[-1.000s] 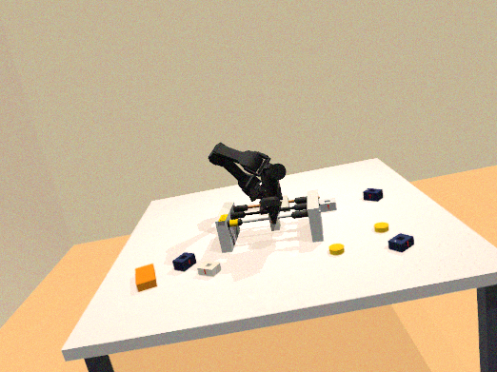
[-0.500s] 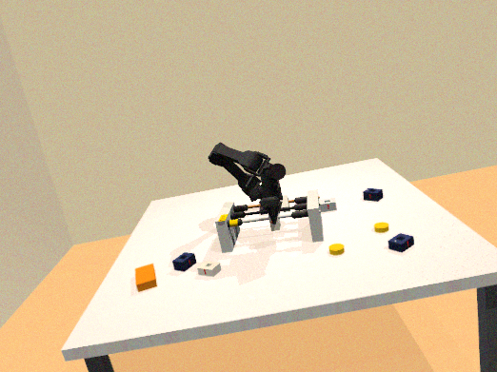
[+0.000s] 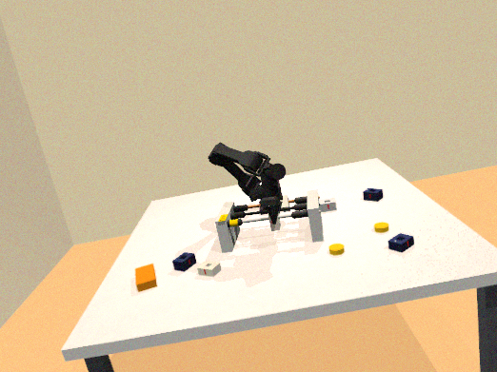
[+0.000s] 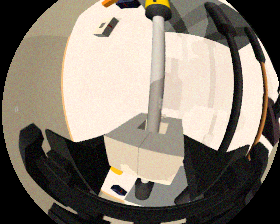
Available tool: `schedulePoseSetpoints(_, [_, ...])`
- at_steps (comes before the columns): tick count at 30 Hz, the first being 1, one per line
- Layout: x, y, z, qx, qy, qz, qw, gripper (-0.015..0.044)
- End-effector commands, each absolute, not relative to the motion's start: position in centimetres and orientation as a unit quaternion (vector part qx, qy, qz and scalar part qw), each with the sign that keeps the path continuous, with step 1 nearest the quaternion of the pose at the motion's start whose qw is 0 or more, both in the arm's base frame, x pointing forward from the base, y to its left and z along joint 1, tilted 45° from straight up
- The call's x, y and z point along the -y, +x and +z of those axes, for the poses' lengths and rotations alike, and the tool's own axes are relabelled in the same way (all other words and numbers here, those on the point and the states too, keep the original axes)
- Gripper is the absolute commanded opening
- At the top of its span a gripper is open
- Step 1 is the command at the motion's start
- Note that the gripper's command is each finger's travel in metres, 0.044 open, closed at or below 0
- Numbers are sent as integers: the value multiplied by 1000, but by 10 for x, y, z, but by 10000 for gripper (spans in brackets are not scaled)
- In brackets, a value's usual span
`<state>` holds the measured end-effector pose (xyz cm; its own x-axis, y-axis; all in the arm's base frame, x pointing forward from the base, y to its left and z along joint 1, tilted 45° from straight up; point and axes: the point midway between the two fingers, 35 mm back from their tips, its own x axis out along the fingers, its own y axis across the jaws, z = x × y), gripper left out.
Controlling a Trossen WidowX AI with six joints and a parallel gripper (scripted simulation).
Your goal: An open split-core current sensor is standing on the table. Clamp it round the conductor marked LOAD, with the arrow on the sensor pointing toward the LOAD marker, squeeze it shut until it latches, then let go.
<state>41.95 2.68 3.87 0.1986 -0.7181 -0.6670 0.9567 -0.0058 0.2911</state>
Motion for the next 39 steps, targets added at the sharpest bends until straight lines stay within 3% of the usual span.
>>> schedulePoseSetpoints(1, [-27, 419, 39, -166, 360, -611, 685, 278])
schedulePoseSetpoints(16, [-27, 419, 39, -166, 360, -611, 685, 278])
schedulePoseSetpoints(22, [-27, 419, 39, -166, 360, -611, 685, 435])
schedulePoseSetpoints(23, [-27, 419, 39, -166, 360, -611, 685, 440])
schedulePoseSetpoints(32, [-29, 419, 40, -166, 360, -611, 685, 440])
schedulePoseSetpoints(39, [-93, 402, 102, -167, 360, -610, 685, 440])
